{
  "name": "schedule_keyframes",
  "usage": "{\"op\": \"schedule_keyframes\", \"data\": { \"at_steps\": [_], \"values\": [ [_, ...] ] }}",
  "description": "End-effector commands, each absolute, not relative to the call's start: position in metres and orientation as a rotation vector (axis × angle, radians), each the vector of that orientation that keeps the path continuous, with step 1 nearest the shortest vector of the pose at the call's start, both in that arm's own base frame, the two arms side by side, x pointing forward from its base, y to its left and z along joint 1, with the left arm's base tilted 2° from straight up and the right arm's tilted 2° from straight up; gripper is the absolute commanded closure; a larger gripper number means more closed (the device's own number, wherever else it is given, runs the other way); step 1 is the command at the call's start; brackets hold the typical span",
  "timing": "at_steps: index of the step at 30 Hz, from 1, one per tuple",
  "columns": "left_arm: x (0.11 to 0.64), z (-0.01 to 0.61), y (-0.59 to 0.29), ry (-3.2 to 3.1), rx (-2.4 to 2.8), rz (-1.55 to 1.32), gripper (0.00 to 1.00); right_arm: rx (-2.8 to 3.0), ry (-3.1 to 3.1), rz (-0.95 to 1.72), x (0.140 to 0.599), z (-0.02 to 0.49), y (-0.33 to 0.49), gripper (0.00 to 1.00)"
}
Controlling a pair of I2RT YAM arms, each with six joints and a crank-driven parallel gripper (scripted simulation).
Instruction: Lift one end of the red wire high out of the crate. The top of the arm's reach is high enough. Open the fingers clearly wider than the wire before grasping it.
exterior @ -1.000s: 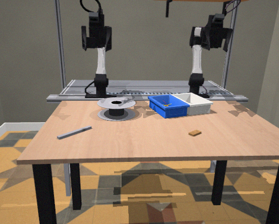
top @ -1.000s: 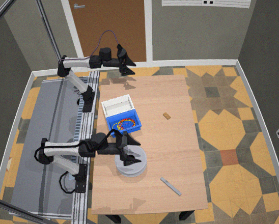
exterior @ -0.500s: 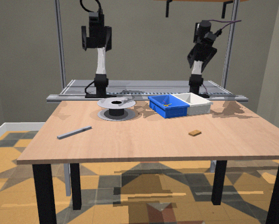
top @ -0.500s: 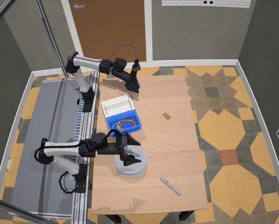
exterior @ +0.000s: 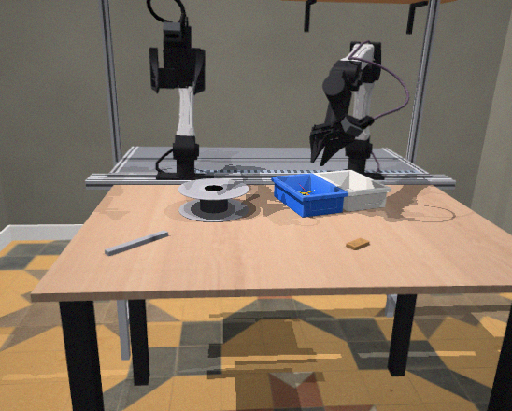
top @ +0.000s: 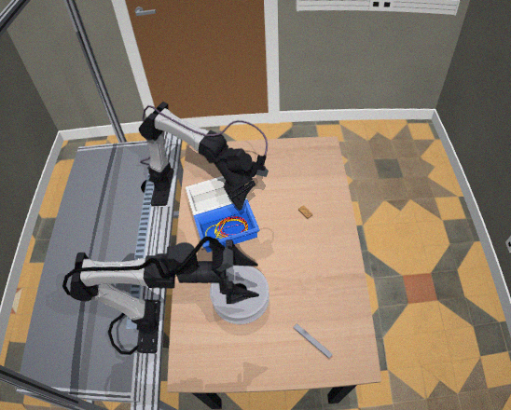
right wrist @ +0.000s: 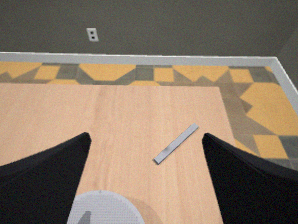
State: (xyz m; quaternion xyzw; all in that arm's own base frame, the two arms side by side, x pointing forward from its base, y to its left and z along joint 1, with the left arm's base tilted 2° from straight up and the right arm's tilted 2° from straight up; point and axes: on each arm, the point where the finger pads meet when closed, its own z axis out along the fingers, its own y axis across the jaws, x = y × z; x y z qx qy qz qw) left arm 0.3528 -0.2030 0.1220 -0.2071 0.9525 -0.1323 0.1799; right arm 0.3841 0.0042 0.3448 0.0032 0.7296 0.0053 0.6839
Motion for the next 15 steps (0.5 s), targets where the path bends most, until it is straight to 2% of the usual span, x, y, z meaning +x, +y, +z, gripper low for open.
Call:
{"op": "schedule_keyframes", "data": {
  "at_steps": [1, 6, 15],
  "values": [
    [0.334, 0.117, -0.211, 2.808, -0.753, -0.303, 0.66, -0.004, 1.571, 0.004, 0.382, 0.360, 0.002, 0.00],
    [0.324, 0.108, -0.218, 2.856, -0.808, -0.252, 0.69, -0.004, 1.571, 0.004, 0.382, 0.360, 0.002, 0.00],
    [0.326, 0.099, -0.216, 2.864, -0.818, -0.242, 0.70, -0.004, 1.571, 0.004, 0.382, 0.360, 0.002, 0.00]
  ]
}}
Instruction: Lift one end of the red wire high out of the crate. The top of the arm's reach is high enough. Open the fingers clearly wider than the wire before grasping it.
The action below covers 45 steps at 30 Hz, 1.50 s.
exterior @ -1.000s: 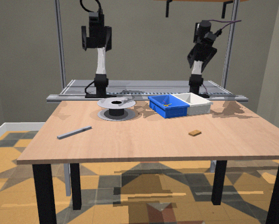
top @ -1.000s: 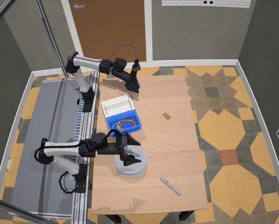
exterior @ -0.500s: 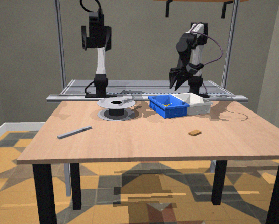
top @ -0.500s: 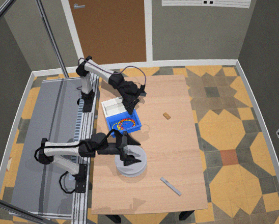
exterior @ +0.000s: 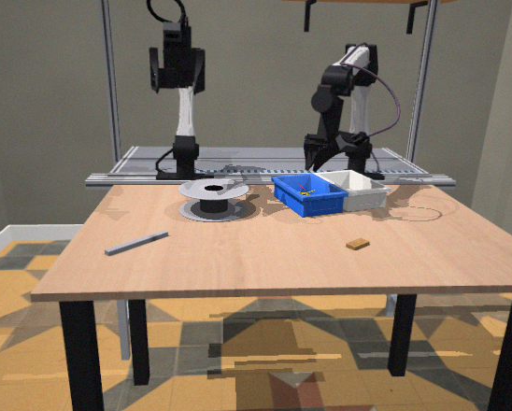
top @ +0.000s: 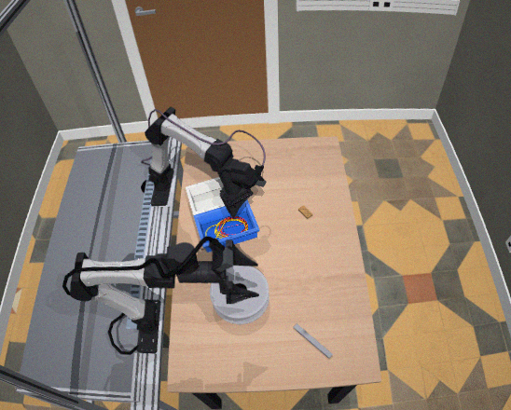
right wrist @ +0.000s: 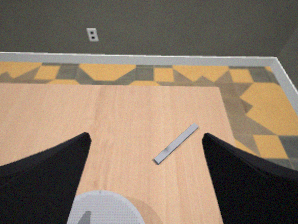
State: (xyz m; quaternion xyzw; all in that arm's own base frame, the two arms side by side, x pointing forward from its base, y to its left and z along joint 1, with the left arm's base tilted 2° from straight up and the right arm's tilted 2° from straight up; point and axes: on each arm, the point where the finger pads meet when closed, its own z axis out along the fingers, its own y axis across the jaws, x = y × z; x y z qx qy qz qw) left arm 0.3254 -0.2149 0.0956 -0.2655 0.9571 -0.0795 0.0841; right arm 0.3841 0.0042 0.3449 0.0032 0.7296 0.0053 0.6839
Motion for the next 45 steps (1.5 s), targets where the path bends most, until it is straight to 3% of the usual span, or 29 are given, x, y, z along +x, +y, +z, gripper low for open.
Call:
{"op": "schedule_keyframes", "data": {
  "at_steps": [1, 16, 45],
  "values": [
    [0.326, 0.100, -0.217, 2.864, -0.818, -0.242, 0.70, -0.004, 1.571, 0.004, 0.382, 0.360, 0.002, 0.00],
    [0.326, 0.092, -0.223, 2.864, -0.818, -0.242, 0.70, -0.004, 1.571, 0.004, 0.382, 0.360, 0.002, 0.00],
    [0.329, 0.018, -0.228, 2.864, -0.818, -0.242, 0.70, -0.004, 1.571, 0.004, 0.382, 0.360, 0.002, 0.00]
  ]
}}
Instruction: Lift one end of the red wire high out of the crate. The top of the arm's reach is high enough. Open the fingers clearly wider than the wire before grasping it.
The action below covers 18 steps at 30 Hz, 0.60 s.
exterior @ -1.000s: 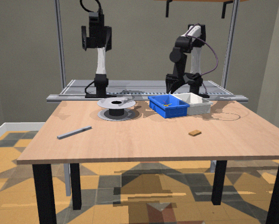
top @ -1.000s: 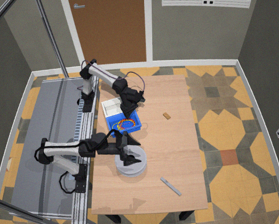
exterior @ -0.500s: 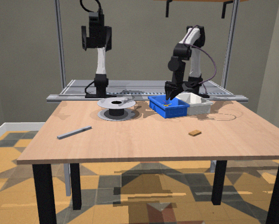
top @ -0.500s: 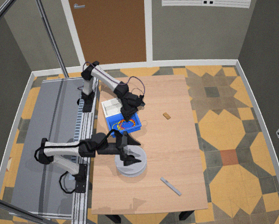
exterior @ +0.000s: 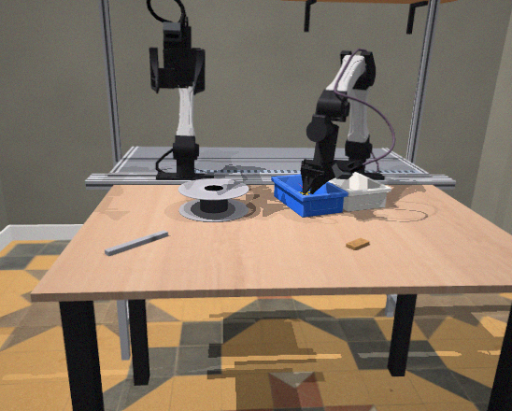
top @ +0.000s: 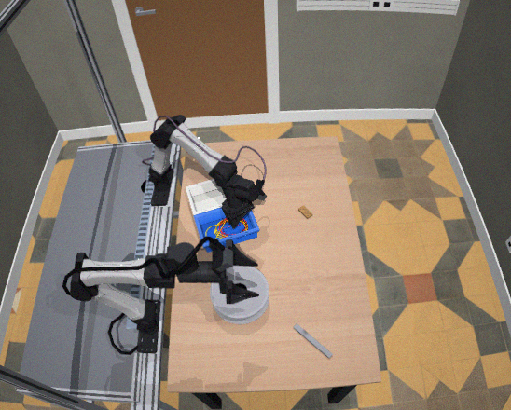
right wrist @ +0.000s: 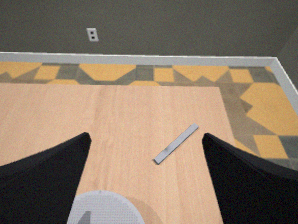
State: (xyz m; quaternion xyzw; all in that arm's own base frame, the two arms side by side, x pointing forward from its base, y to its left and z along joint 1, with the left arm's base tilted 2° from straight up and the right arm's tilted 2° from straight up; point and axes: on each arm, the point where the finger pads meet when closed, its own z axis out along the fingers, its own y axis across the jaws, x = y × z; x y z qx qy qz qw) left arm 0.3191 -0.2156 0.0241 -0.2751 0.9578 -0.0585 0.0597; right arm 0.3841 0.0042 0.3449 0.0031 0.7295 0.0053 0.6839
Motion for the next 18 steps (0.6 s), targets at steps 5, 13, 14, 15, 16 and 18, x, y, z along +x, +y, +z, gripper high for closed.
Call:
{"op": "schedule_keyframes", "data": {
  "at_steps": [5, 13, 14, 15, 16, 18],
  "values": [
    [0.3293, 0.0150, -0.2284, 2.864, -0.818, -0.242, 0.70, -0.004, 1.571, 0.004, 0.3825, 0.3605, 0.0020, 0.00],
    [0.3267, 0.0121, -0.2270, 2.864, -0.818, -0.242, 0.70, -0.004, 1.571, 0.004, 0.3825, 0.3605, 0.0020, 0.00],
    [0.3264, 0.0123, -0.2268, 2.864, -0.818, -0.242, 0.70, -0.004, 1.571, 0.004, 0.3825, 0.3605, 0.0020, 0.00],
    [0.3262, 0.0127, -0.2267, 2.864, -0.818, -0.242, 0.70, -0.004, 1.571, 0.004, 0.3825, 0.3605, 0.0020, 0.00],
    [0.3260, 0.0131, -0.2266, 2.864, -0.818, -0.242, 0.70, -0.004, 1.571, 0.004, 0.3825, 0.3605, 0.0020, 0.00],
    [0.3260, 0.0144, -0.2266, 2.864, -0.818, -0.242, 0.70, -0.004, 1.571, 0.004, 0.3825, 0.3605, 0.0020, 0.00]
  ]
}}
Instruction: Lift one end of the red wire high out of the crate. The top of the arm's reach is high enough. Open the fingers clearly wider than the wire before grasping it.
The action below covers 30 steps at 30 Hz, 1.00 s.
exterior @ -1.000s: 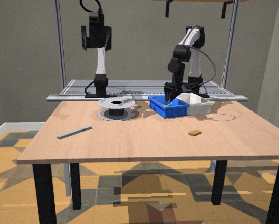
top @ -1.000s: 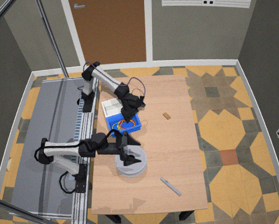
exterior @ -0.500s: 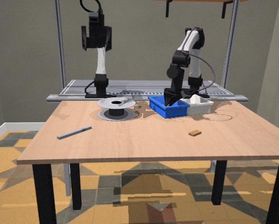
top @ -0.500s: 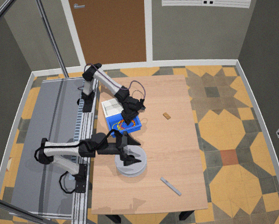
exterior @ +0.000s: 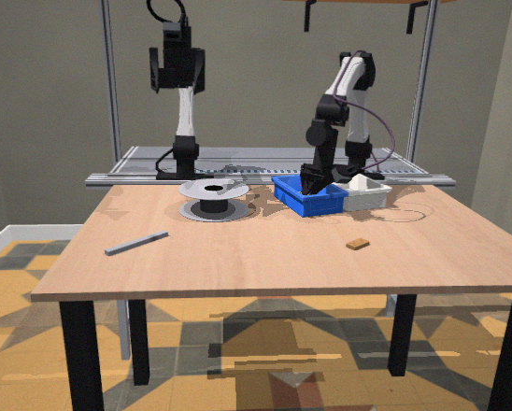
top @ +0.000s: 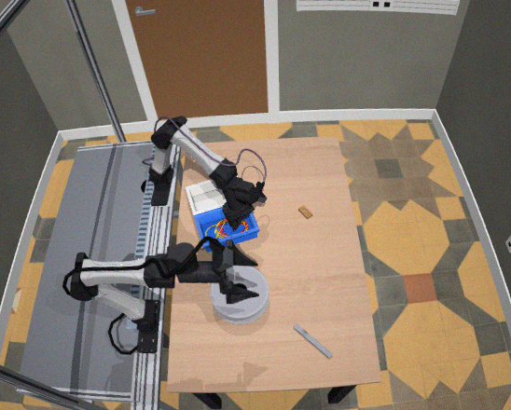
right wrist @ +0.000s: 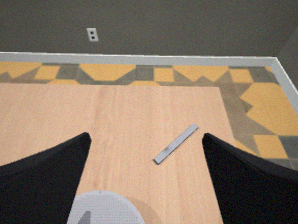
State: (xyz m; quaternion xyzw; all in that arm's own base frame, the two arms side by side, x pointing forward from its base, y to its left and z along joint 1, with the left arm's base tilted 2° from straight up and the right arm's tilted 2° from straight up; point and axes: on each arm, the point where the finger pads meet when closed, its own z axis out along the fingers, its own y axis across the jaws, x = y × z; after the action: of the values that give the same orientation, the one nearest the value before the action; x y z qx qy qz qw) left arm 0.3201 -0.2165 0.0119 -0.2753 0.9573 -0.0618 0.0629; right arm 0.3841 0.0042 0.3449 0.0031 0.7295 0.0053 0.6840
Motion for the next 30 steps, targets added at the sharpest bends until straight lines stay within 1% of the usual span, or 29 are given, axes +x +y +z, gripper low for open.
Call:
{"op": "schedule_keyframes", "data": {
  "at_steps": [1, 15, 19, 21, 30],
  "values": [
    [0.3260, 0.0151, -0.2265, 2.864, -0.818, -0.242, 0.70, -0.004, 1.571, 0.004, 0.3825, 0.3605, 0.0020, 0.00],
    [0.3257, 0.0230, -0.2261, 2.864, -0.818, -0.242, 0.70, -0.004, 1.571, 0.004, 0.3825, 0.3605, 0.0020, 0.00],
    [0.3257, 0.0230, -0.2261, 2.864, -0.818, -0.242, 0.74, -0.004, 1.571, 0.004, 0.3825, 0.3605, 0.0020, 0.00],
    [0.3257, 0.0230, -0.2261, 2.864, -0.818, -0.242, 0.74, -0.004, 1.571, 0.004, 0.3825, 0.3605, 0.0020, 0.00],
    [0.3257, 0.0230, -0.2261, 2.864, -0.818, -0.242, 0.83, -0.004, 1.571, 0.004, 0.3825, 0.3605, 0.0020, 0.00]
  ]
}}
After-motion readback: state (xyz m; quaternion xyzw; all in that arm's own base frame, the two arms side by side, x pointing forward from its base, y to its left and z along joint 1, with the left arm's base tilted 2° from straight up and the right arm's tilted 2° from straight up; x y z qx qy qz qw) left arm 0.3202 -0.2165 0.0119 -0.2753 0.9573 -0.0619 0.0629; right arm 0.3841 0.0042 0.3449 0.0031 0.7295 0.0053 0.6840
